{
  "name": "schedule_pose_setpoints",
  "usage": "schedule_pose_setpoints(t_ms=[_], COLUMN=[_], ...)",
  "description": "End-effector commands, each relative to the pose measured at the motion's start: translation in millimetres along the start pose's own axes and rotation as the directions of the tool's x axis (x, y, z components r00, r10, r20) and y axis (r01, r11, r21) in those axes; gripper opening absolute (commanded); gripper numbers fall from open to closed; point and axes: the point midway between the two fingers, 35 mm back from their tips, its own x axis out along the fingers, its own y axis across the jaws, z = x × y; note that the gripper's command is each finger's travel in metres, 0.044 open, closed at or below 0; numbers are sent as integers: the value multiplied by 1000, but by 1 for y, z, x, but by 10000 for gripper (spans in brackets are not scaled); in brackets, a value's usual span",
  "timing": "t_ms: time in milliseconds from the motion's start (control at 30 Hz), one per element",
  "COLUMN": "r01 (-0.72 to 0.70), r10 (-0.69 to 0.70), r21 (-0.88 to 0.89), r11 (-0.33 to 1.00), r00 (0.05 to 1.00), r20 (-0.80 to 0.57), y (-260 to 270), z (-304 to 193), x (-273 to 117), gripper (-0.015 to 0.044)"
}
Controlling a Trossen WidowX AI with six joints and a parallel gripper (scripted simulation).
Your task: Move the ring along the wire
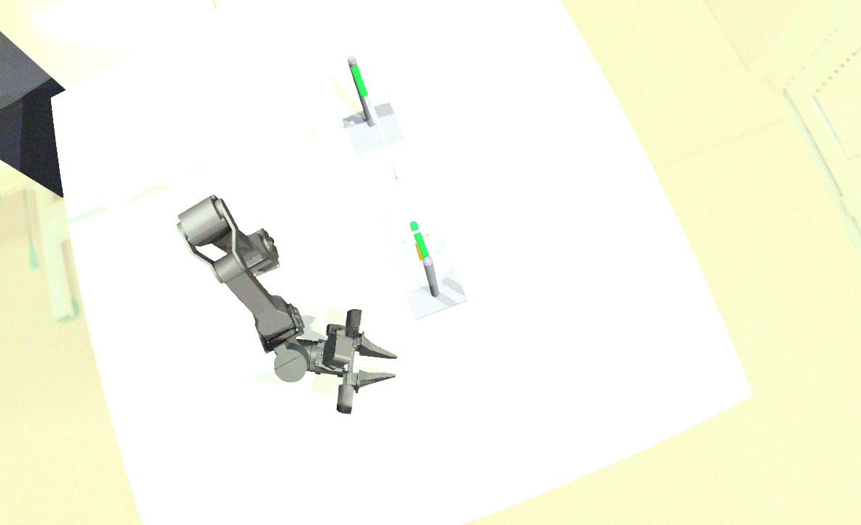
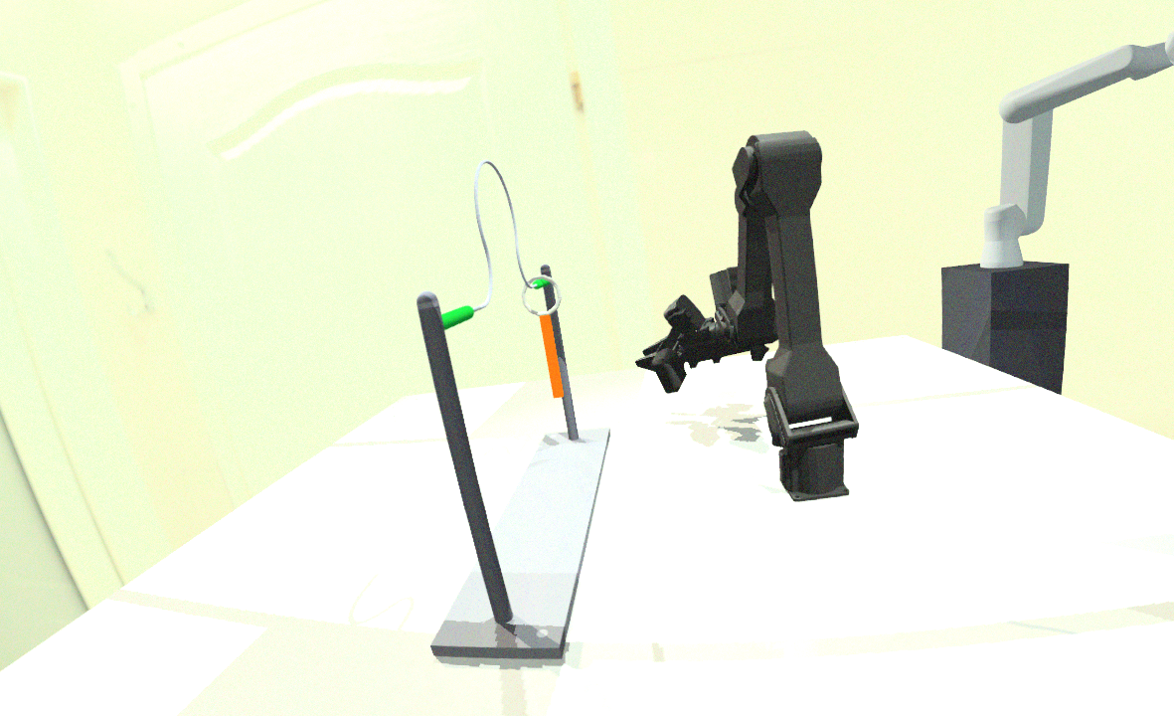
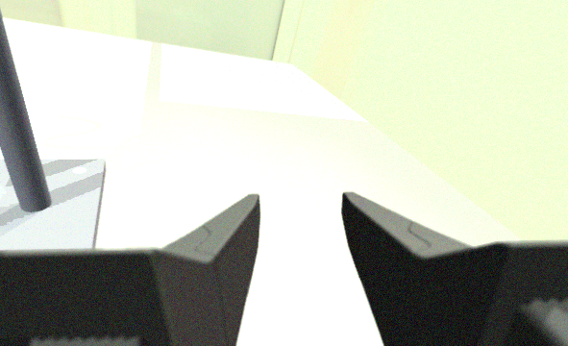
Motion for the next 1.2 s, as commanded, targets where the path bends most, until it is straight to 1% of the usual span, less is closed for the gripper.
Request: schedule_pose_setpoints(t_ms=[0, 267, 333, 667, 1000, 1167], r01=[-141, -384, -422, -428, -427, -427], r10=[136, 354, 388, 393, 393, 390], r21=[67, 159, 171, 172, 168, 170], r11=[988, 910, 890, 888, 888, 888], r00=[988, 917, 899, 897, 897, 896], r20=[69, 185, 203, 203, 202, 212], y=[54, 142, 156, 157, 160, 163], z=[-1, 4, 5, 8, 52, 66], x=[-12, -43, -50, -48, -18, -11], gripper=[160, 160, 160, 160, 160, 160])
